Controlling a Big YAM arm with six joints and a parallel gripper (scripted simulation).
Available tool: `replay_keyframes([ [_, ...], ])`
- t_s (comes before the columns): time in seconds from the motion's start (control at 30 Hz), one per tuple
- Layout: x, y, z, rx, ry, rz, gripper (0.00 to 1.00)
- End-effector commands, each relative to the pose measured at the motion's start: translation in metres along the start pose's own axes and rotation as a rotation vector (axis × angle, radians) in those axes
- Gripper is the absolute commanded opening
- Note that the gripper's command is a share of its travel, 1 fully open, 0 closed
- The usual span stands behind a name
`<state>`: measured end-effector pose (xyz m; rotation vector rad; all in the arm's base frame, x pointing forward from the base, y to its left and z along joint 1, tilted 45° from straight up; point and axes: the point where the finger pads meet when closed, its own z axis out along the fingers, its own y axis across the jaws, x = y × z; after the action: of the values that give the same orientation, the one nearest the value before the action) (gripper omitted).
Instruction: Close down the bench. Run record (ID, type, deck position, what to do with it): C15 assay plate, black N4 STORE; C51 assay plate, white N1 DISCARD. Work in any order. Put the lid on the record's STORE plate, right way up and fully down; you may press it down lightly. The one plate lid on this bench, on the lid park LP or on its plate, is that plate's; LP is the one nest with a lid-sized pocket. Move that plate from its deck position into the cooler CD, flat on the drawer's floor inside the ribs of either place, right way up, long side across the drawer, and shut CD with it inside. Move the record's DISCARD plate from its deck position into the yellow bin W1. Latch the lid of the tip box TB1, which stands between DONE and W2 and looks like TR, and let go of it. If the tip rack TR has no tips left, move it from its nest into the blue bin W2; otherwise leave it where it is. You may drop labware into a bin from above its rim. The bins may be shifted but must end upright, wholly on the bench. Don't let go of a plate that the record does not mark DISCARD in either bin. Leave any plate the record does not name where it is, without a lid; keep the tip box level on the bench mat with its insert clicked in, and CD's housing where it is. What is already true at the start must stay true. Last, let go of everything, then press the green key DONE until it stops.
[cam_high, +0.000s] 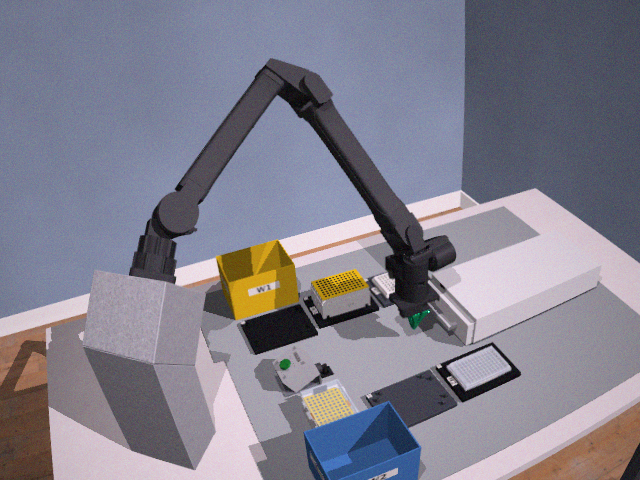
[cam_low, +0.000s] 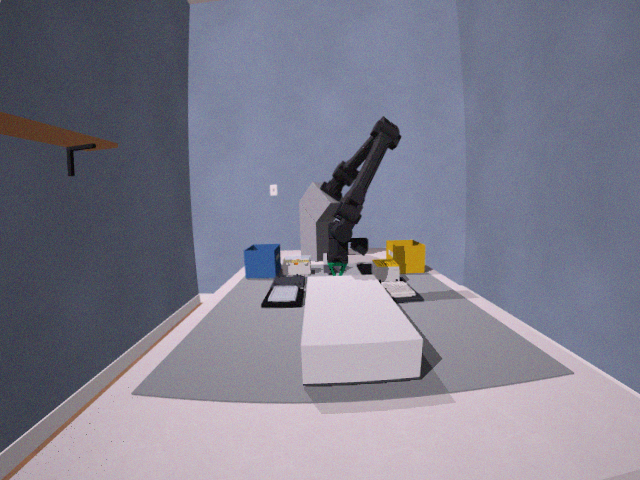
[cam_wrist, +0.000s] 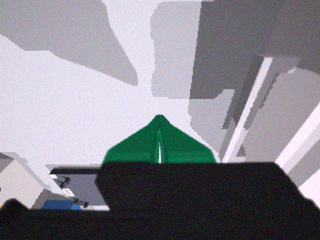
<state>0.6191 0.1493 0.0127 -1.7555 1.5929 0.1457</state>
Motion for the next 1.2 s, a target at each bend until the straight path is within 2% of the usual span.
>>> replay_keyframes([
  [0.0, -0.015, -0.009, -0.002, 0.021, -0.011, -0.024, 0.0],
  [0.27, -0.015, -0.009, -0.002, 0.021, -0.011, -0.024, 0.0],
  [0.3, -0.019, -0.011, -0.009, 0.029, -0.013, -0.034, 0.0],
  [0.33, -0.019, -0.008, -0.01, 0.02, -0.012, -0.033, 0.0],
  [0.47, -0.004, -0.01, -0.024, 0.024, -0.001, -0.014, 0.0],
  [0.53, -0.004, -0.01, -0.024, 0.024, -0.001, -0.014, 0.0],
  [0.57, 0.01, 0.0, -0.016, 0.004, 0.007, 0.014, 0.0],
  [0.67, 0.001, -0.011, -0.032, 0.029, 0.004, -0.007, 0.0],
  [0.83, -0.005, -0.009, -0.035, 0.023, -0.002, -0.016, 0.0],
  [0.97, 0.001, -0.011, -0.044, 0.029, 0.004, -0.007, 0.0],
  [1.1, 0.005, -0.006, -0.041, 0.018, 0.006, 0.001, 0.0],
  [1.13, -0.001, 0.001, -0.033, -0.001, -0.001, -0.004, 0.0],
  [1.17, -0.006, -0.005, -0.041, 0.014, -0.003, -0.015, 0.0],
])
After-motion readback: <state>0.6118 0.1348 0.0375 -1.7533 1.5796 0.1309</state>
